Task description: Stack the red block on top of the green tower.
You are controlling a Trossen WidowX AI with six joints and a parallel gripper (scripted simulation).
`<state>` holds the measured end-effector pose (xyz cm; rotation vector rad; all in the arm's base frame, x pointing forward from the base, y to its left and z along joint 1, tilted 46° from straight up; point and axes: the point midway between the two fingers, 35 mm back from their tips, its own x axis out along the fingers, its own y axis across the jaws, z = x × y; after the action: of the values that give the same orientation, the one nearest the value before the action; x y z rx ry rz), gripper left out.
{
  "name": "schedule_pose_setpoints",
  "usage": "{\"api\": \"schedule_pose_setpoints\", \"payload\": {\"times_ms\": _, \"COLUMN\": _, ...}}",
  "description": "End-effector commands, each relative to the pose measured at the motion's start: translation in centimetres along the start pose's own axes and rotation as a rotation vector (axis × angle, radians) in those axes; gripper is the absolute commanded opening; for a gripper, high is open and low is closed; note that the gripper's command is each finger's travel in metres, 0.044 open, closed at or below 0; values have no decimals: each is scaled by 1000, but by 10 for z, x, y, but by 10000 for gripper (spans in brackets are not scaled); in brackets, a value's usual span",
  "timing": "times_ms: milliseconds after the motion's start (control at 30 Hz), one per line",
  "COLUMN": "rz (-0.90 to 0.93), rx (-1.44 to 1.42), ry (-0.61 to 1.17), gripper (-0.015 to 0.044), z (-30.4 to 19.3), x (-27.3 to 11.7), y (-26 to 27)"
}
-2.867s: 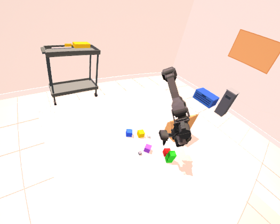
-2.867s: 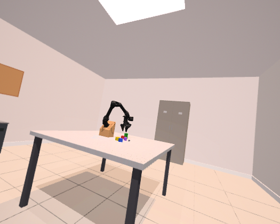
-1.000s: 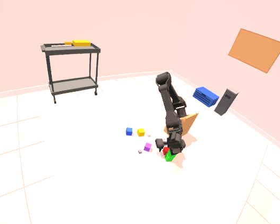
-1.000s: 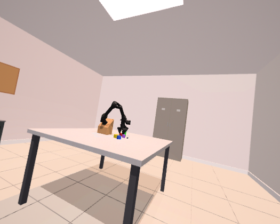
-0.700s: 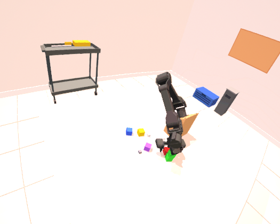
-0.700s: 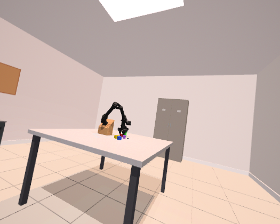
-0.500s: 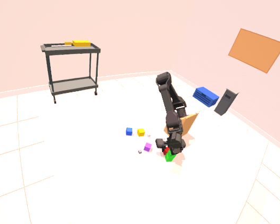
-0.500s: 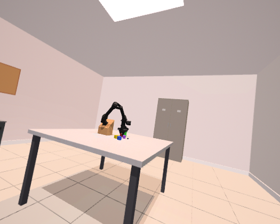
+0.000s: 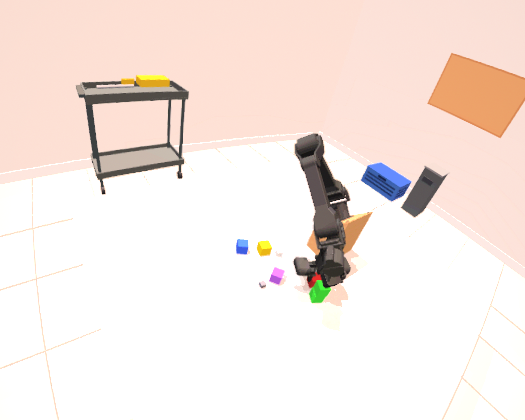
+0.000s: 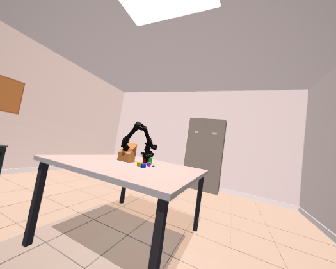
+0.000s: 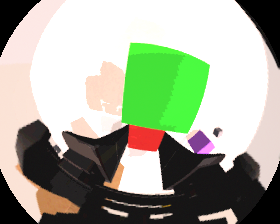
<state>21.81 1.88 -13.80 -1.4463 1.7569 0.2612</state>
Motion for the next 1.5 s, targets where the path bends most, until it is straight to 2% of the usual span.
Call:
{"api": "schedule_pose_setpoints", "payload": {"times_ms": 0, "rz": -8, "rx": 17, "ry": -22, "gripper": 0, "z": 5, "x": -23, "y": -5}}
{"api": "schedule_pose_setpoints", "payload": {"times_ms": 633, "rz": -6, "rx": 16, "ry": -25, "gripper": 0, "z": 4, "x": -105, "y": -4}}
{"api": "schedule_pose_setpoints", "payload": {"times_ms": 1000, "rz": -5, "rx": 16, "ry": -25, "gripper": 0, "z": 3, "x": -105, "y": -2}}
{"api": "schedule_pose_setpoints", "payload": {"times_ms": 1467, "rz": -5, "rx": 18, "ry": -29, "gripper": 0, "z": 54, "x": -107, "y": 1}}
